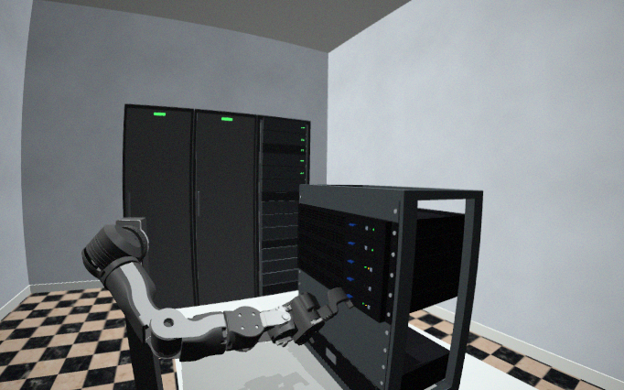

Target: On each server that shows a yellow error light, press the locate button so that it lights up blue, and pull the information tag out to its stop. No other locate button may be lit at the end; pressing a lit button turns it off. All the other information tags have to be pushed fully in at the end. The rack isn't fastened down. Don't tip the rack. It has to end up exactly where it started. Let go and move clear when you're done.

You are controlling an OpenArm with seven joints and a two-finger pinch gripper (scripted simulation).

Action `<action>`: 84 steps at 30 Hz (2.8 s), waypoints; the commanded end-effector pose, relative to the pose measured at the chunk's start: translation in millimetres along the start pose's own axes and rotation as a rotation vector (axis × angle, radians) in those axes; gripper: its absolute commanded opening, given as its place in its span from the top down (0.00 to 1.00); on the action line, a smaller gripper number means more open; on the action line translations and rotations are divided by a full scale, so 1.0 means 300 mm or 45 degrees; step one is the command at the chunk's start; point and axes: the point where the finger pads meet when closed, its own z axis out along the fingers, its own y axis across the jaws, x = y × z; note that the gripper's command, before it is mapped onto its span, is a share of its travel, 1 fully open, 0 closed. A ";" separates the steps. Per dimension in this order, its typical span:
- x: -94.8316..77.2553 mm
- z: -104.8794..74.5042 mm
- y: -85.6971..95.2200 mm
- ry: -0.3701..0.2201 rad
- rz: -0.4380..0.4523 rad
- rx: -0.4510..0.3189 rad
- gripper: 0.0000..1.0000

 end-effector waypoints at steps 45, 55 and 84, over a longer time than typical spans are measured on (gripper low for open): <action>0.057 -0.025 -0.007 0.005 -0.095 0.020 0.00; 0.156 -0.128 0.048 -0.061 -0.356 -0.044 0.00; 0.285 -0.419 0.259 -0.341 -0.749 -0.397 0.00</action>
